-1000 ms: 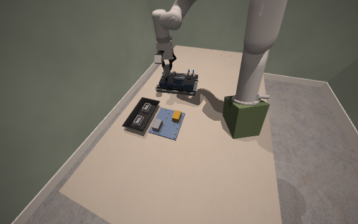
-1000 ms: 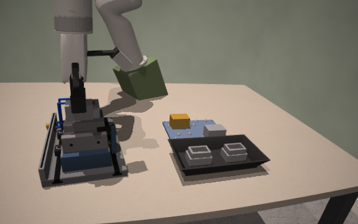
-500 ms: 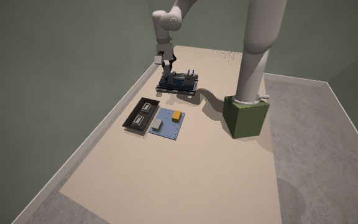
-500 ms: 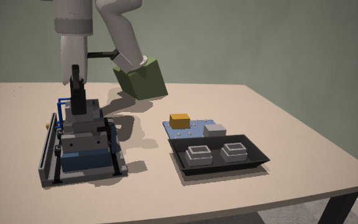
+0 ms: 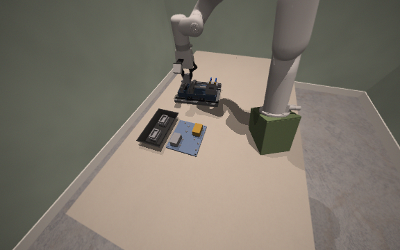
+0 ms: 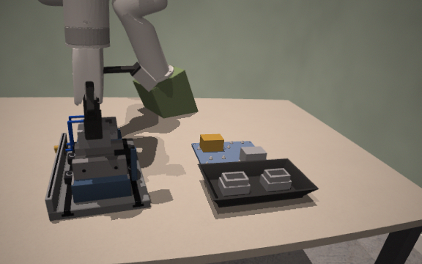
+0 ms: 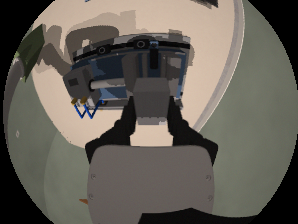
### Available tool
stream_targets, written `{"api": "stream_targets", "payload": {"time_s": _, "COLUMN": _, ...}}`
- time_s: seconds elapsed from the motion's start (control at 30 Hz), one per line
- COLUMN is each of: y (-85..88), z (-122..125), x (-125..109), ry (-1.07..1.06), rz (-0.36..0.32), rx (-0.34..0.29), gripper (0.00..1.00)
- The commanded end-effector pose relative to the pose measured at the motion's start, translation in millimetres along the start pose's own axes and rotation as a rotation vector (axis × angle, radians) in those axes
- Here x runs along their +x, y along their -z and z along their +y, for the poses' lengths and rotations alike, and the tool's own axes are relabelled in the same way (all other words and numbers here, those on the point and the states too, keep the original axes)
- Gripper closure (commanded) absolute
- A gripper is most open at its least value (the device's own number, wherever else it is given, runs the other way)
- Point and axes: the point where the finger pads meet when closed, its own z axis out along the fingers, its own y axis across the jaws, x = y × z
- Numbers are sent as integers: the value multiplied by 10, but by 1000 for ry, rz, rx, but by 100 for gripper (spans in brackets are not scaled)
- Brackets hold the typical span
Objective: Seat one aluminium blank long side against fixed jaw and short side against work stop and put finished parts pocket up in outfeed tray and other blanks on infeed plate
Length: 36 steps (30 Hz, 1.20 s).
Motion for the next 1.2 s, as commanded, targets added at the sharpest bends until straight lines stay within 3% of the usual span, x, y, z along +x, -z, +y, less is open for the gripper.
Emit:
{"api": "stream_targets", "payload": {"time_s": 0.0, "y": -18, "z": 16, "x": -5, "ry": -1, "rz": -1, "rx": -5, "gripper": 100}}
{"api": "stream_targets", "payload": {"time_s": 1.17, "y": -95, "z": 16, "x": -2, "ry": -1, "rz": -1, "rx": -5, "gripper": 100}}
